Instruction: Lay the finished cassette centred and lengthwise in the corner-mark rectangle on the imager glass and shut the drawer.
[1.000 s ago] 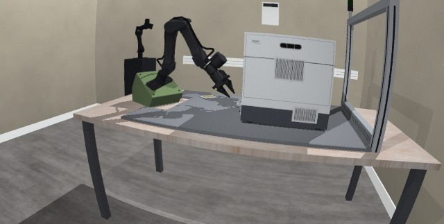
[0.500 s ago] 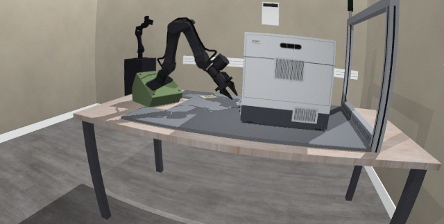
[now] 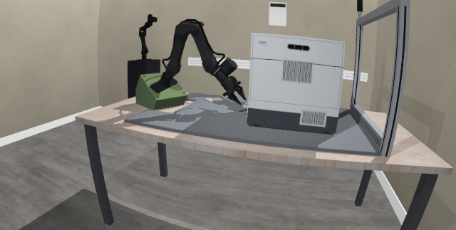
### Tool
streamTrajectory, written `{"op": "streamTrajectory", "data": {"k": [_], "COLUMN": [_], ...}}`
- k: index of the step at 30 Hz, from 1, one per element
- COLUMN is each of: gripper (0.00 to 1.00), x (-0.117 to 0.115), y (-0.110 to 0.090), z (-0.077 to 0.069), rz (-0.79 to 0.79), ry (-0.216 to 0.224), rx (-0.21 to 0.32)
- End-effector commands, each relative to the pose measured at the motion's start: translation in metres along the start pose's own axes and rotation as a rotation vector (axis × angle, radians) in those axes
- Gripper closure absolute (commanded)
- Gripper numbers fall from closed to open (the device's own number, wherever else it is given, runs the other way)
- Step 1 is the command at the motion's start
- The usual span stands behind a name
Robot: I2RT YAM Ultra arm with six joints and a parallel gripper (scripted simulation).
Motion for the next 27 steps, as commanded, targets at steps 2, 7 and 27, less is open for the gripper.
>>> {"op": "streamTrajectory", "data": {"k": [2,7,27], "gripper": [0.65,0.65,0.65], "x": [-0.015,-0.015,-0.020], "y": [0.003,0.004,0.004], "z": [0.008,0.015,0.024], "rz": [0.006,0.006,0.007], "ry": [-0.035,-0.036,-0.042], "rx": [-0.019,-0.020,-0.023]}}
Point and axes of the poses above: the point where the finger pads meet when closed, its own z axis out along the fingers, its own x axis across the jaws, y = z × x, the point moved 3 cm from there along -z, back along the fingers, and after that the axes turned 9 degrees about z, right-handed, at the moved point
